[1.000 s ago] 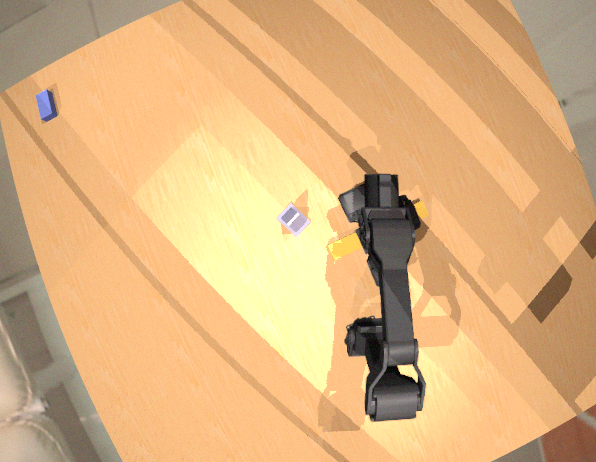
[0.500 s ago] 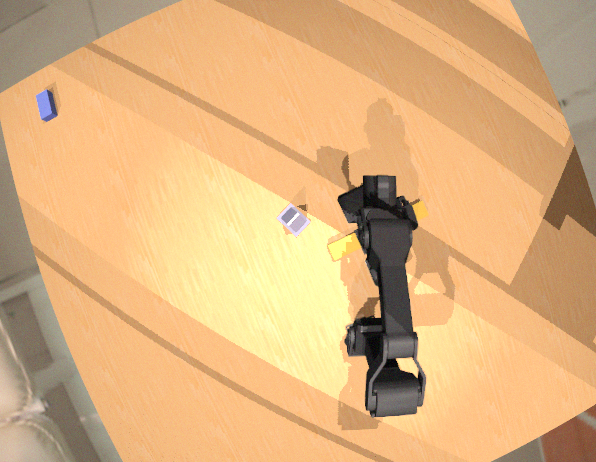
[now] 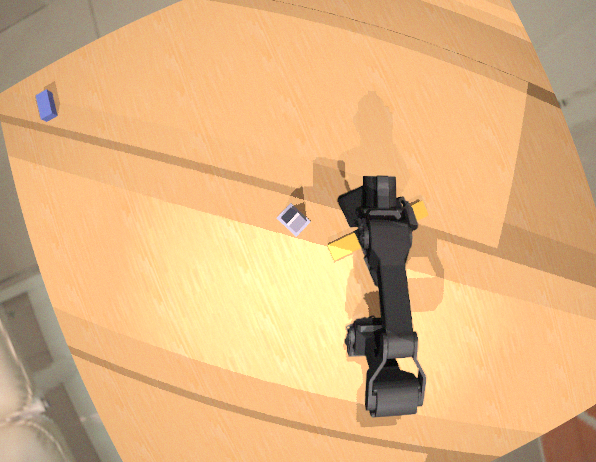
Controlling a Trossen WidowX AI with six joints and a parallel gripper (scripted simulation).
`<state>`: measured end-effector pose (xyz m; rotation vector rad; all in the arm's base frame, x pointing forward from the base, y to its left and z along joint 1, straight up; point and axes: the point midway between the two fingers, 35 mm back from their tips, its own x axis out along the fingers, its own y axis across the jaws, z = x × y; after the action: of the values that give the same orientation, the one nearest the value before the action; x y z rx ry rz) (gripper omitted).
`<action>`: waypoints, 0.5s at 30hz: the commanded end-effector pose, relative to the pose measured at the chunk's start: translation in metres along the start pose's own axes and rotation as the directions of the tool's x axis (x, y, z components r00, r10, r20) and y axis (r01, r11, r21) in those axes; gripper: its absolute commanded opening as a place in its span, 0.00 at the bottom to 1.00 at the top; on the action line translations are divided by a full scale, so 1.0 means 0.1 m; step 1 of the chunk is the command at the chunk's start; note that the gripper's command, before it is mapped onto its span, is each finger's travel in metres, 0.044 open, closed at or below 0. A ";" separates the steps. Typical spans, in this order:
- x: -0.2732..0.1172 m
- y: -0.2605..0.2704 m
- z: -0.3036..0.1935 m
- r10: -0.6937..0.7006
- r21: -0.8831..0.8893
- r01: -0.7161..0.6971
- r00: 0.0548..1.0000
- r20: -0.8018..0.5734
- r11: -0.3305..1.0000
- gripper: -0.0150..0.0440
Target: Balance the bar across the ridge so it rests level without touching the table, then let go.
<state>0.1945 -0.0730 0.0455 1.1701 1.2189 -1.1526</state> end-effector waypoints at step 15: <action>-0.13 0.03 0.01 0.001 0.000 -0.001 1.000 0.000 1.000 0.25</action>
<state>0.1923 -0.0722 0.0493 1.1682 1.2331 -1.1599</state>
